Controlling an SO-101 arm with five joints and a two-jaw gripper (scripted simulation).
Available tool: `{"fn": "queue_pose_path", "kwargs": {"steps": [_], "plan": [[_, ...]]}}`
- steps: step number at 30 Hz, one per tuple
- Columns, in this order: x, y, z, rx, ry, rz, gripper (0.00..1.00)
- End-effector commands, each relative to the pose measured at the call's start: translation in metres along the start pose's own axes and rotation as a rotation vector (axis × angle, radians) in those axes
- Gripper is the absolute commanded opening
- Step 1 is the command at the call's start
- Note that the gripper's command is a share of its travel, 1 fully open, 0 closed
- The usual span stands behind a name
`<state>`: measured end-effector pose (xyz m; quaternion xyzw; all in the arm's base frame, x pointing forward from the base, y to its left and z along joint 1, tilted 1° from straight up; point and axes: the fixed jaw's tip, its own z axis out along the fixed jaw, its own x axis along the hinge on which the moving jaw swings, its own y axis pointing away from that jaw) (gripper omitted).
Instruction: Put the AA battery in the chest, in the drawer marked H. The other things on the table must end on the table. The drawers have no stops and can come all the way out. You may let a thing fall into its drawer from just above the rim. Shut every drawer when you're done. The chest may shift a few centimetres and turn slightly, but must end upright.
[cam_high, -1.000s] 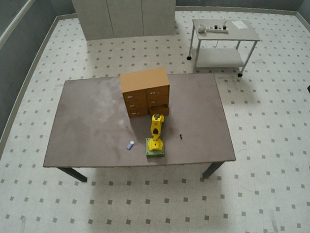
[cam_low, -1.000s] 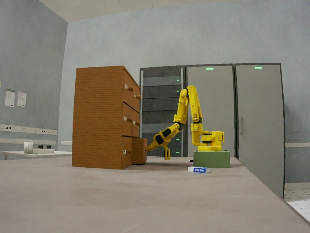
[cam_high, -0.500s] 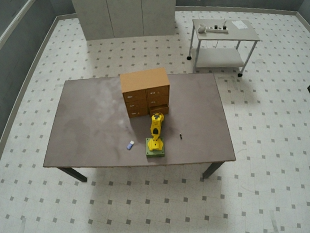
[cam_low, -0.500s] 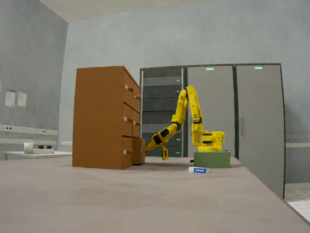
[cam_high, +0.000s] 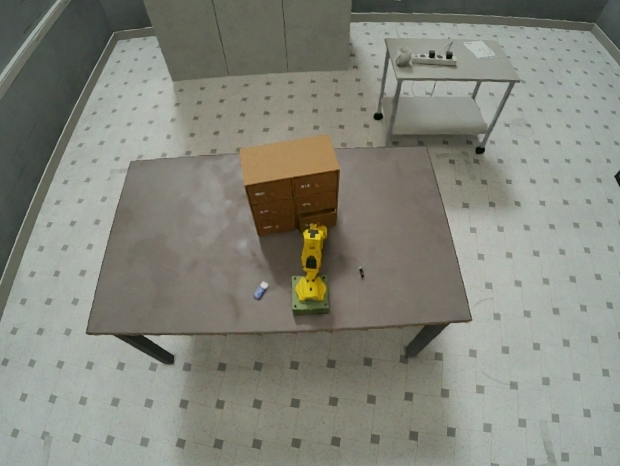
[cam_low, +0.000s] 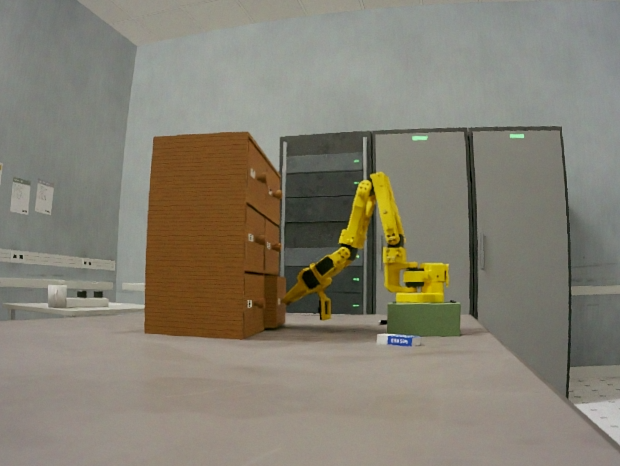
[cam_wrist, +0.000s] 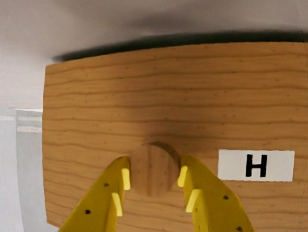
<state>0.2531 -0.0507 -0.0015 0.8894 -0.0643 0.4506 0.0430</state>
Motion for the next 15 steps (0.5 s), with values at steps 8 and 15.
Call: {"fn": "queue_pose_path", "kwargs": {"steps": [8, 15], "plan": [[0.0048, -0.0060, 0.0075, 0.019, 0.001, -0.004, 0.00], [0.0088, -0.0082, 0.0130, 0.025, 0.001, -0.009, 0.00]]}}
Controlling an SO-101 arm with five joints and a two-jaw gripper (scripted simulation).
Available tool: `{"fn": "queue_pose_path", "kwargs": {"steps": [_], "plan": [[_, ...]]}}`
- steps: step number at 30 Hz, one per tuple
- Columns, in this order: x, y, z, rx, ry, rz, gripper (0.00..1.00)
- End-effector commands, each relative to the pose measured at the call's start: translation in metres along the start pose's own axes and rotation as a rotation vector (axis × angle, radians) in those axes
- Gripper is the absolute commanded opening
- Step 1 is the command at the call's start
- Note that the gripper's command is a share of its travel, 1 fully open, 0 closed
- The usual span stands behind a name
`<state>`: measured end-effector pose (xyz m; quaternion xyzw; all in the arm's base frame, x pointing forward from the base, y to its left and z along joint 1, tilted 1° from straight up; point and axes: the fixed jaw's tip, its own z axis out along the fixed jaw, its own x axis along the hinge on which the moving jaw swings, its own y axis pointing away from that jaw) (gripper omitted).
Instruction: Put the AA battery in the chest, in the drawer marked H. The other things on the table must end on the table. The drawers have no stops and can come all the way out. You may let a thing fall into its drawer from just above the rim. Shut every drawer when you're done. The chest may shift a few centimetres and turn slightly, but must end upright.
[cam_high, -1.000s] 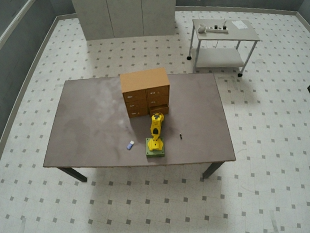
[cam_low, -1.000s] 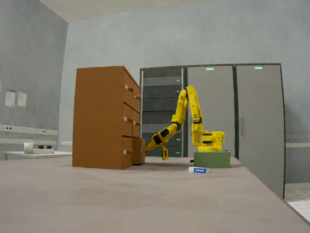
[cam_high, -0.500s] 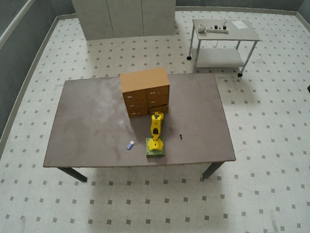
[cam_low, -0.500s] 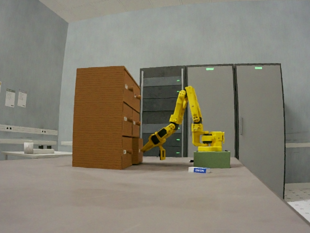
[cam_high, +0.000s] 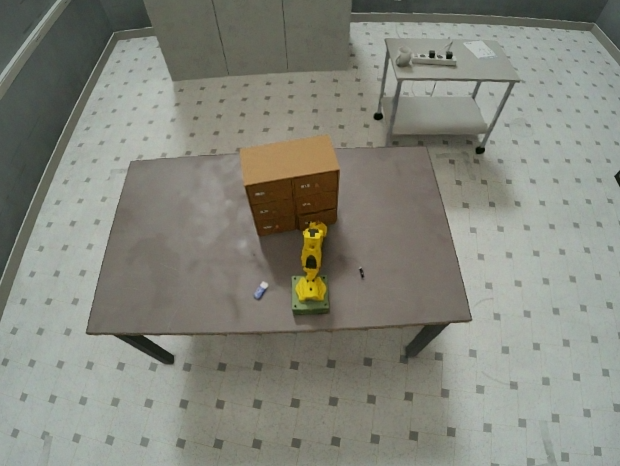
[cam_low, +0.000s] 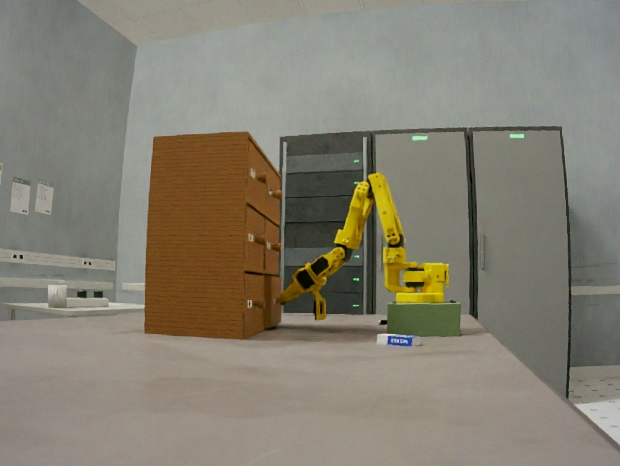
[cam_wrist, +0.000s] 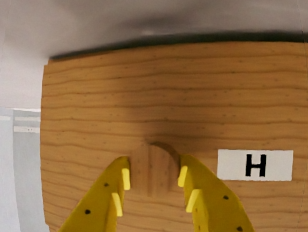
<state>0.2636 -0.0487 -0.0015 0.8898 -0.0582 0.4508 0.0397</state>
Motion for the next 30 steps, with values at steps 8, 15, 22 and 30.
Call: {"fn": "queue_pose_path", "kwargs": {"steps": [8, 15, 22, 30], "plan": [[0.0059, -0.0060, 0.0090, 0.018, 0.001, -0.004, 0.00], [0.0062, -0.0062, 0.0094, 0.019, 0.001, -0.004, 0.00], [0.0067, -0.0065, 0.0101, 0.019, 0.001, -0.005, 0.00], [0.0067, -0.0065, 0.0101, 0.019, 0.001, -0.005, 0.00]]}}
